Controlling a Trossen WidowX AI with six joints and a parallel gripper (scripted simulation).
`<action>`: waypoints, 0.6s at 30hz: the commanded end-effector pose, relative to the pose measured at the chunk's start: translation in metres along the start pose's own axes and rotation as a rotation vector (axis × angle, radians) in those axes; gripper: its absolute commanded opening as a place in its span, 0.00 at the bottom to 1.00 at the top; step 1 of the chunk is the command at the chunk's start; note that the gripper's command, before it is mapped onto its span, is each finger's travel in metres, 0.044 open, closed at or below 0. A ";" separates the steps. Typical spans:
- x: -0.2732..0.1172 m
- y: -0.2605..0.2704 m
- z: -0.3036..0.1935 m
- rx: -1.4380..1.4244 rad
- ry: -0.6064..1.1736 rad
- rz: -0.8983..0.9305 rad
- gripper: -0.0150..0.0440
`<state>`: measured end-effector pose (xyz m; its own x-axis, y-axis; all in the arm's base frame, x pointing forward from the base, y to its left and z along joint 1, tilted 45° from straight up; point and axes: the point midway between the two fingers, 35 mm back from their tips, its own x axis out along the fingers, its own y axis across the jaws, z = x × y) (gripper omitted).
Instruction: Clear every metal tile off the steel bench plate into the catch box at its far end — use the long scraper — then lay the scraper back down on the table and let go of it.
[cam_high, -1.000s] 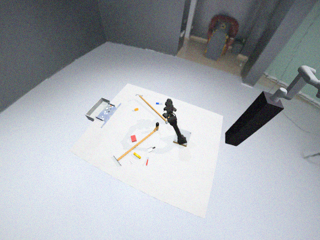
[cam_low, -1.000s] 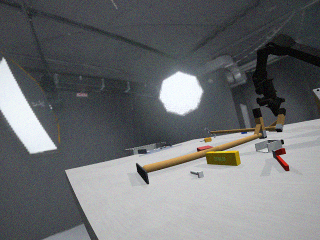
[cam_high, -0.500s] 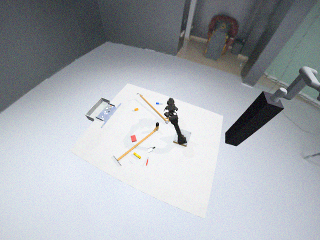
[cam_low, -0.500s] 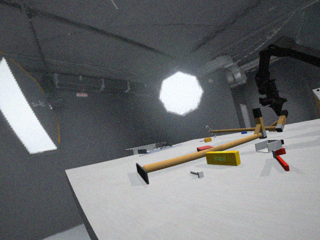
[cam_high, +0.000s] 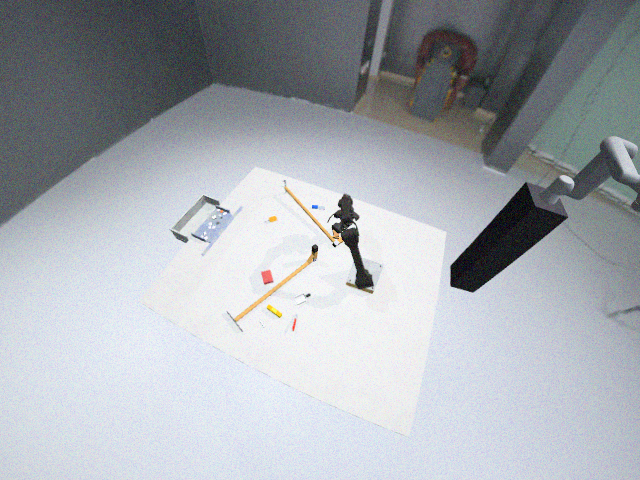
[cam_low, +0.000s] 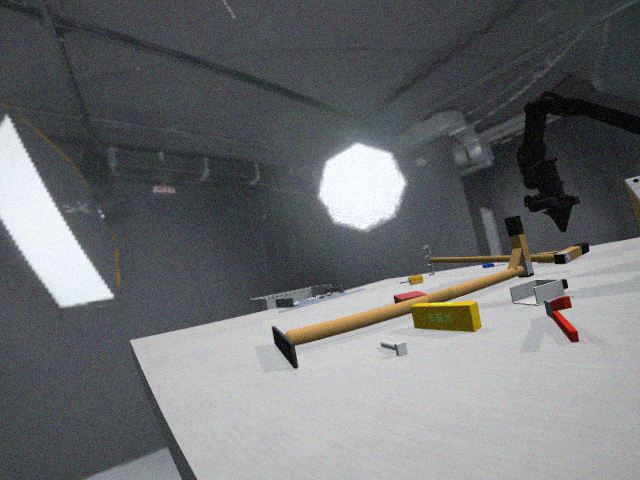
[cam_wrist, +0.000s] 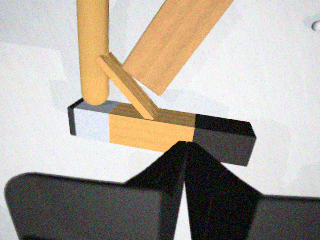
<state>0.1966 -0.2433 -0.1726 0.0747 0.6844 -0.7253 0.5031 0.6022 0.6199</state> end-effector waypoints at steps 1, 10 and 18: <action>0.002 -0.008 -0.002 -0.006 0.006 -0.001 0.25; -0.013 -0.008 0.000 0.006 0.002 -0.001 0.25; -0.038 -0.009 0.002 0.014 0.003 -0.002 0.25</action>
<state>0.1921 -0.2672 -0.1590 0.0757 0.6867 -0.7230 0.5186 0.5922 0.6167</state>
